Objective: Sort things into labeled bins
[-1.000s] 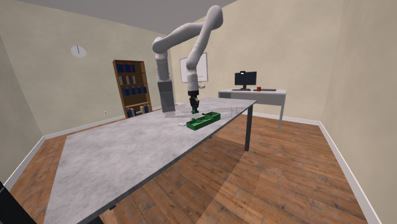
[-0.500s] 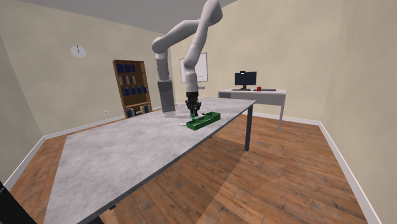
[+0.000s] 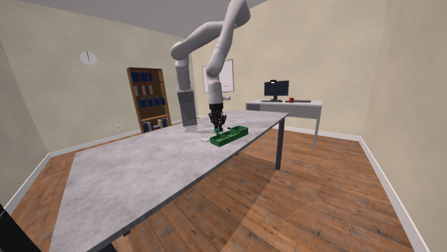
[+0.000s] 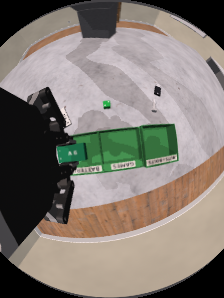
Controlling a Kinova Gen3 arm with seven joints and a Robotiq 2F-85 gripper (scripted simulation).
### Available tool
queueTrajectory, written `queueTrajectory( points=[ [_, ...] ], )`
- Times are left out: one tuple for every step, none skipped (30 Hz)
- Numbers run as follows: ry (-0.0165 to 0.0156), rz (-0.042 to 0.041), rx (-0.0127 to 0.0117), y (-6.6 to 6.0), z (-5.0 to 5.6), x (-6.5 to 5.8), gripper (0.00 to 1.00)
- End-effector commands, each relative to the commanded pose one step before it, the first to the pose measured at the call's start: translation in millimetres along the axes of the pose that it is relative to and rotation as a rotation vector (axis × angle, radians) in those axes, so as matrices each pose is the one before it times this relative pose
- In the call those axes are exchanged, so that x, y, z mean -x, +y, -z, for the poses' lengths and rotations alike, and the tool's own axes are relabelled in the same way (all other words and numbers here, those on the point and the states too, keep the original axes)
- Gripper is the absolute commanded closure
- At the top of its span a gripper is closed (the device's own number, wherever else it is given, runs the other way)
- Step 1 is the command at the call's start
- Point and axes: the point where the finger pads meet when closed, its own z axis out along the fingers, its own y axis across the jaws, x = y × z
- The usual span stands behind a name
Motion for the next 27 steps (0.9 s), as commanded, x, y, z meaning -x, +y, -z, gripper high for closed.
queueTrajectory(
  points=[
    [0.00033, 0.00057, 0.00028, -0.36, 0.29, -0.7, 0.78],
    [0.0, 0.0, 0.0, -0.18, 0.0, -0.18, 0.78],
    [-0.00001, 0.0, 0.00002, -0.04, -2.0, -0.01, 0.78],
    [0.0, 0.0, 0.0, 0.0, -2.0, 0.0, 0.78],
    [0.0, 0.0, 0.0, 0.0, -2.0, 0.0, 0.78],
    [0.0, 0.0, 0.0, 0.0, -2.0, 0.0, 0.78],
    [0.0, 0.0, 0.0, 0.0, -2.0, 0.0, 0.78],
    [0.0, 0.0, 0.0, 0.0, -2.0, 0.0, 0.78],
    [0.0, 0.0, 0.0, 0.0, -2.0, 0.0, 0.78],
    [0.0, 0.0, 0.0, 0.0, -2.0, 0.0, 0.78],
    [0.0, 0.0, 0.0, 0.0, -2.0, 0.0, 0.78],
    [0.0, 0.0, 0.0, 0.0, -2.0, 0.0, 0.78],
    [0.0, 0.0, 0.0, 0.0, -2.0, 0.0, 0.78],
    [0.0, 0.0, 0.0, 0.0, -2.0, 0.0, 0.78],
    [0.0, 0.0, 0.0, 0.0, 0.0, 0.0, 0.78],
    [0.0, 0.0, 0.0, 0.0, 0.0, 0.0, 0.78],
    [0.0, 0.0, 0.00001, 0.0, -2.0, 0.0, 0.78],
    [0.0, 0.0, 0.0, 0.0, -2.0, 0.0, 0.78],
    [0.0, 0.0, 0.0, 0.0, -2.0, 0.0, 0.78],
    [0.0, 0.0, 0.0, 0.0, -2.0, 0.0, 0.78],
    [0.0, 0.0, 0.0, 0.0, -2.0, 0.0, 0.78],
    [0.0, 0.0, 0.0, 0.0, -2.0, 0.0, 0.78],
    [0.0, 0.0, 0.0, 0.0, -2.0, 0.0, 0.78],
    [0.0, 0.0, 0.0, 0.0, -2.0, 0.0, 0.78],
    [0.0, 0.0, 0.0, 0.0, -2.0, 0.0, 0.78],
    [0.0, 0.0, 0.0, 0.0, -2.0, 0.0, 0.78],
    [0.0, 0.0, 0.0, 0.0, -2.0, 0.0, 0.78]
  ],
)
